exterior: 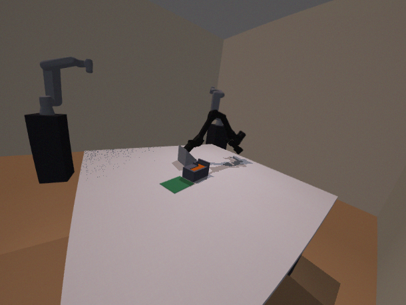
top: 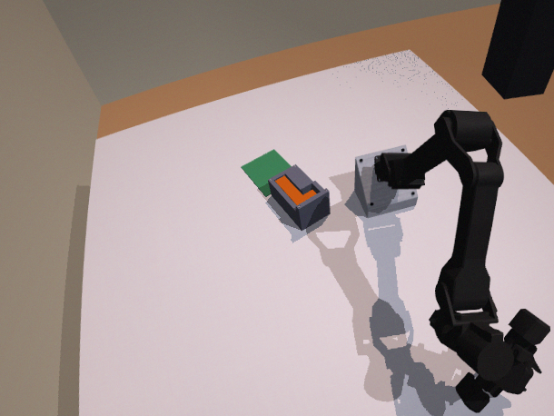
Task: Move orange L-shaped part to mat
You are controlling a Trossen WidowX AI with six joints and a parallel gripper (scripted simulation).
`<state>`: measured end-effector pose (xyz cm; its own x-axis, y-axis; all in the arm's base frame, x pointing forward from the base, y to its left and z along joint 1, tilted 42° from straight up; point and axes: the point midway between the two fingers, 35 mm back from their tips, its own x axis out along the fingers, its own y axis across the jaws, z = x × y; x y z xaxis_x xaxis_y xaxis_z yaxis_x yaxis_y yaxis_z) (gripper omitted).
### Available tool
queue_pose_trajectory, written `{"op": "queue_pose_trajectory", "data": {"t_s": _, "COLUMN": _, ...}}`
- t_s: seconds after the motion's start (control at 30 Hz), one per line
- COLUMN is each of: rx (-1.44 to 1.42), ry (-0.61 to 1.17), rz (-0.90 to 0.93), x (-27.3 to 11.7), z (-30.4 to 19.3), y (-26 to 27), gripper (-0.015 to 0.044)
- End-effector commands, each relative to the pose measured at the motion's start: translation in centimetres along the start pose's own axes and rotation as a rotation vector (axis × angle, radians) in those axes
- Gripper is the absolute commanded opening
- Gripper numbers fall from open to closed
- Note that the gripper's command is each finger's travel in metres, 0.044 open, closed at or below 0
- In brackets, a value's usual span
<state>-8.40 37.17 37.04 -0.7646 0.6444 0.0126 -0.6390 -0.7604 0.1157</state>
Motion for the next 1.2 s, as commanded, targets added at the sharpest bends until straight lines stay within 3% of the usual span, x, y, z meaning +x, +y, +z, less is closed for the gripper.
{"op": "queue_pose_trajectory", "data": {"t_s": 0.0, "rx": 0.072, "ry": 0.068, "rz": -0.201, "x": -4.0, "z": -3.0, "y": -5.9, "gripper": 0.0180}}
{"op": "queue_pose_trajectory", "data": {"t_s": 0.3, "rx": 0.229, "ry": 0.218, "rz": -0.613, "x": -16.6, "z": -9.7, "y": -14.6, "gripper": 0.0180}}
{"op": "queue_pose_trajectory", "data": {"t_s": 0.57, "rx": 0.428, "ry": 0.347, "rz": -0.927, "x": -29.8, "z": -16.2, "y": -15.9, "gripper": 0.0180}}
{"op": "queue_pose_trajectory", "data": {"t_s": 0.9, "rx": 0.831, "ry": 0.429, "rz": -1.157, "x": -43.6, "z": -24.4, "y": -8.0, "gripper": 0.0180}}
{"op": "queue_pose_trajectory", "data": {"t_s": 1.17, "rx": 1.167, "ry": 0.326, "rz": -1.176, "x": -47.8, "z": -28.3, "y": 2.3, "gripper": 0.0180}}
